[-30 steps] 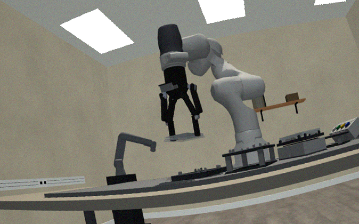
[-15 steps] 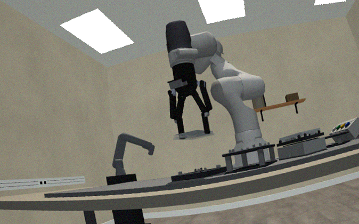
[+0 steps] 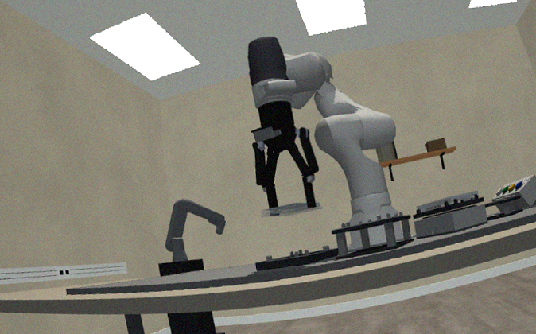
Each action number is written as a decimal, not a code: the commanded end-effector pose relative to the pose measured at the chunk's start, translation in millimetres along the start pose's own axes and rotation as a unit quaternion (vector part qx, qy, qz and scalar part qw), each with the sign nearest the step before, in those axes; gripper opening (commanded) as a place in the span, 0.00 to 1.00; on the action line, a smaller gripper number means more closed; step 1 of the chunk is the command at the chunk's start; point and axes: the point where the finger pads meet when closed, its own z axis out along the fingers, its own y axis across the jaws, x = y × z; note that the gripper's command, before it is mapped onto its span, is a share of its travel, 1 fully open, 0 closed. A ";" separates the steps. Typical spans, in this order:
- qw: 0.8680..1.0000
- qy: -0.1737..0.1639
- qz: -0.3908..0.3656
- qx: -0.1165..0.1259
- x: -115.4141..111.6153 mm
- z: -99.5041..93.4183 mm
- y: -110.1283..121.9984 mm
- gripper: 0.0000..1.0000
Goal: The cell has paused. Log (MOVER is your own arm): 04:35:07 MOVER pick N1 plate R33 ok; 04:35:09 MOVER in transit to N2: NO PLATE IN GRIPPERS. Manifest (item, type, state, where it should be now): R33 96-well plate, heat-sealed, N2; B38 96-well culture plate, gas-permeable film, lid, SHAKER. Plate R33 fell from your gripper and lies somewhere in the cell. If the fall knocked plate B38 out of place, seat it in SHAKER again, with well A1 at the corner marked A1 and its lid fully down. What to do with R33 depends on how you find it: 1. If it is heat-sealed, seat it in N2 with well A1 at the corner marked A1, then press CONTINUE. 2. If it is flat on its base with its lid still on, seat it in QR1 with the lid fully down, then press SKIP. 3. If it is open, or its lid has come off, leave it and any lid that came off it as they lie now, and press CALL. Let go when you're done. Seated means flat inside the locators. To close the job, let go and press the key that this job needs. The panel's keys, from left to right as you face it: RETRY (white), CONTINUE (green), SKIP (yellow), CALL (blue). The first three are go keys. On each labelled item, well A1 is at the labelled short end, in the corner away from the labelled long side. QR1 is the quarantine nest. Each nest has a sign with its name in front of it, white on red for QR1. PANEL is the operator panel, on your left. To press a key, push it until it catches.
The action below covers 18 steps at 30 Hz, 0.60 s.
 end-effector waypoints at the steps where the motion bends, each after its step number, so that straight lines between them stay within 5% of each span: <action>1: 1.000 0.007 0.003 0.000 4.8 7.1 -0.9 0.10; 18: 1.000 0.007 0.003 0.000 5.8 43.6 -0.6 0.10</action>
